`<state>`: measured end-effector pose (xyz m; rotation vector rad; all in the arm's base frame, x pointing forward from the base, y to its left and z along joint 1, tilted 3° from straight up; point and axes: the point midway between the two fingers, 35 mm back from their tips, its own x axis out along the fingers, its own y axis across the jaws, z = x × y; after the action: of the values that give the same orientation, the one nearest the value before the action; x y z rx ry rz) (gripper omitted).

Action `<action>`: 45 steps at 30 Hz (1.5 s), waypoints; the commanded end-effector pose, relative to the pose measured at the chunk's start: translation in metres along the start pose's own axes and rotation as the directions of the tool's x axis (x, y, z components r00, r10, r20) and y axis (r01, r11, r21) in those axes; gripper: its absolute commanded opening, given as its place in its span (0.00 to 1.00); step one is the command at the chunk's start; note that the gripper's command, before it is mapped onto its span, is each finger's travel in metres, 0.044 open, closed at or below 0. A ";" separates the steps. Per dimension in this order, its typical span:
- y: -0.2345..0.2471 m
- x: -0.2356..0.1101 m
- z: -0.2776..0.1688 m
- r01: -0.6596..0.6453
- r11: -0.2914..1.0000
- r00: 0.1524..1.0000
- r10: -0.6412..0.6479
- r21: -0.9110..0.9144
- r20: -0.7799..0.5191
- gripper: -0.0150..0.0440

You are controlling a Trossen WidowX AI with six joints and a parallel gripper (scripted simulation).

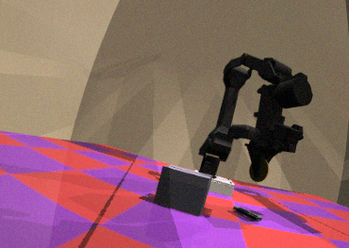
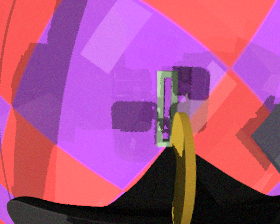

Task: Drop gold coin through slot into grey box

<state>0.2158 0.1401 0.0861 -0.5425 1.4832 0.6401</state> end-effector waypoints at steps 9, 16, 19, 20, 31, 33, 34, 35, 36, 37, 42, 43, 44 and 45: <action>0.000 -0.016 -0.001 0.004 0.996 1.000 -0.004 -0.087 0.004 0.25; 0.002 -0.017 0.000 0.005 0.947 1.000 -0.003 -0.321 0.004 0.25; 0.002 -0.017 0.001 0.005 0.909 1.000 -0.003 -0.417 0.004 0.25; 0.002 -0.017 0.001 0.005 0.894 1.000 -0.003 -0.448 0.004 0.25; 0.004 -0.017 0.003 0.005 0.672 1.000 -0.003 -0.741 0.004 0.25; 0.004 -0.017 0.003 0.005 0.655 1.000 -0.003 -0.756 0.004 0.25; 0.004 -0.017 0.003 0.005 0.655 1.000 -0.003 -0.756 0.004 0.25; 0.004 -0.017 0.003 0.005 0.655 1.000 -0.003 -0.756 0.004 0.25; 0.003 -0.017 0.003 0.005 0.655 1.000 -0.003 -0.756 0.004 0.25; 0.002 -0.017 0.003 0.006 0.655 1.000 -0.004 -0.756 0.004 0.25; -0.009 -0.017 0.004 0.007 0.655 1.000 -0.005 -0.756 0.004 0.25; -0.012 -0.017 0.004 0.007 0.655 1.000 -0.006 -0.756 0.004 0.25; -0.014 -0.017 0.004 0.007 0.655 1.000 -0.006 -0.756 0.004 0.25; -0.016 -0.017 0.003 0.007 0.655 1.000 -0.006 -0.756 0.004 0.25</action>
<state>0.2254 0.1338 0.1022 -1.1893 1.1547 1.2761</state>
